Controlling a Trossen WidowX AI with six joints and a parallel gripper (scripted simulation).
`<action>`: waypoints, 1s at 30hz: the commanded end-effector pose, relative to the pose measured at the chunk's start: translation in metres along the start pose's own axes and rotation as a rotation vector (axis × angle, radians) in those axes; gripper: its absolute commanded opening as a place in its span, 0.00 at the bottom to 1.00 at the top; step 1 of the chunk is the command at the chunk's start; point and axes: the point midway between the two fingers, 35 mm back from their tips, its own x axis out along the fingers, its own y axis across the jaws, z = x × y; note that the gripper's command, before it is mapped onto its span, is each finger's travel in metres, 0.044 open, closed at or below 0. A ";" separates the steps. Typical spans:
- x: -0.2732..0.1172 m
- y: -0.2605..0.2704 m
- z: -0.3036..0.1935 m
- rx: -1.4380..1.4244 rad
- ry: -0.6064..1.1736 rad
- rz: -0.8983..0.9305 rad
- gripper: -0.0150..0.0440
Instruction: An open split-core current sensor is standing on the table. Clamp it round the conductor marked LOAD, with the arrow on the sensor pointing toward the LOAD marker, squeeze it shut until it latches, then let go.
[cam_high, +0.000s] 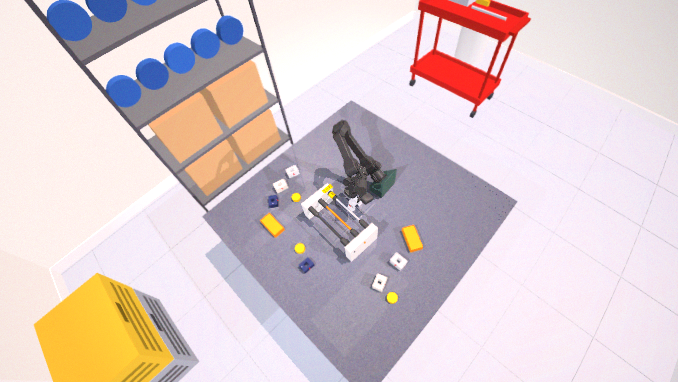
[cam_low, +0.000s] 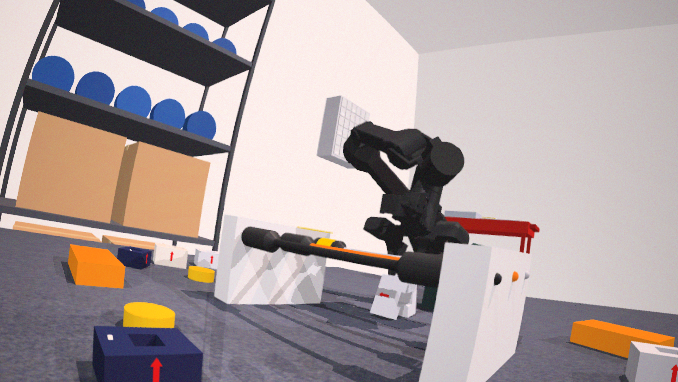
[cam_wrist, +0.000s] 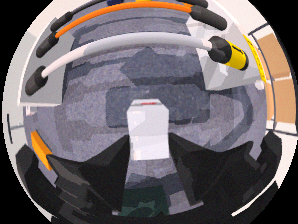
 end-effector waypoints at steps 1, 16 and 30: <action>0.000 0.000 0.000 -0.001 0.000 -0.001 0.52; -0.049 0.001 -0.002 -0.005 0.003 0.005 0.80; -0.056 0.001 0.013 0.884 0.138 -0.072 0.80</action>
